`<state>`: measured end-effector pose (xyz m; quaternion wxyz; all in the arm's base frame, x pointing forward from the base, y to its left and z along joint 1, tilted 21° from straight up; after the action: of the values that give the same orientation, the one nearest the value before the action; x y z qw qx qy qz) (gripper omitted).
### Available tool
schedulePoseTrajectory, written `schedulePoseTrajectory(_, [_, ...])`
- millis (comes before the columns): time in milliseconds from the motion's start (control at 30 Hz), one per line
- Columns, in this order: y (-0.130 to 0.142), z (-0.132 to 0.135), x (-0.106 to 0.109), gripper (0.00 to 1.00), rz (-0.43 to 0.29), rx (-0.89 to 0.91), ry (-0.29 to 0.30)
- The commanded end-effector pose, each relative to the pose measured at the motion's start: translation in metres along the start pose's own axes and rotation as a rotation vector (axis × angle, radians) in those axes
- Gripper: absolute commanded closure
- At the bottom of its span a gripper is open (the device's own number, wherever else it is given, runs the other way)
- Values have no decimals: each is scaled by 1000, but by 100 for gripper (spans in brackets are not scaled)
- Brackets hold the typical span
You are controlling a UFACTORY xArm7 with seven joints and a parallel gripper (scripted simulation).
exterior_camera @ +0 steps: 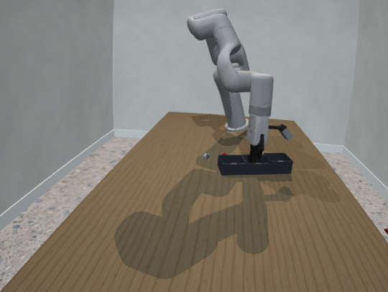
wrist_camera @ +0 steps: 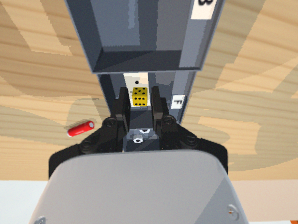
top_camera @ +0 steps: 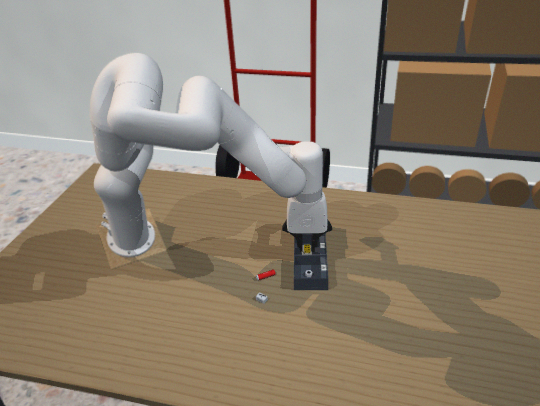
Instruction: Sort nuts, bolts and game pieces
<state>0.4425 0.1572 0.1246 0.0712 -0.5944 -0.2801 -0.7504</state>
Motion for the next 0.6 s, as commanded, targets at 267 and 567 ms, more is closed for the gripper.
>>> schedulePoseTrajectory(267, [0,2,2,70,0,0,4])
schedulePoseTrajectory(567, [0,1,5,70,0,0,4])
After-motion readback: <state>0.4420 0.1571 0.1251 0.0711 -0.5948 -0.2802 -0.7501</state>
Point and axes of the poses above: the point where the finger pads meet when closed, its own x axis back along the fingers, its own z axis across the jaws, y = z × x, the point moved 1 cm from there along x, back along the fingers, and after that the axes turned 7 degrees about x, right-handed, at the moved point
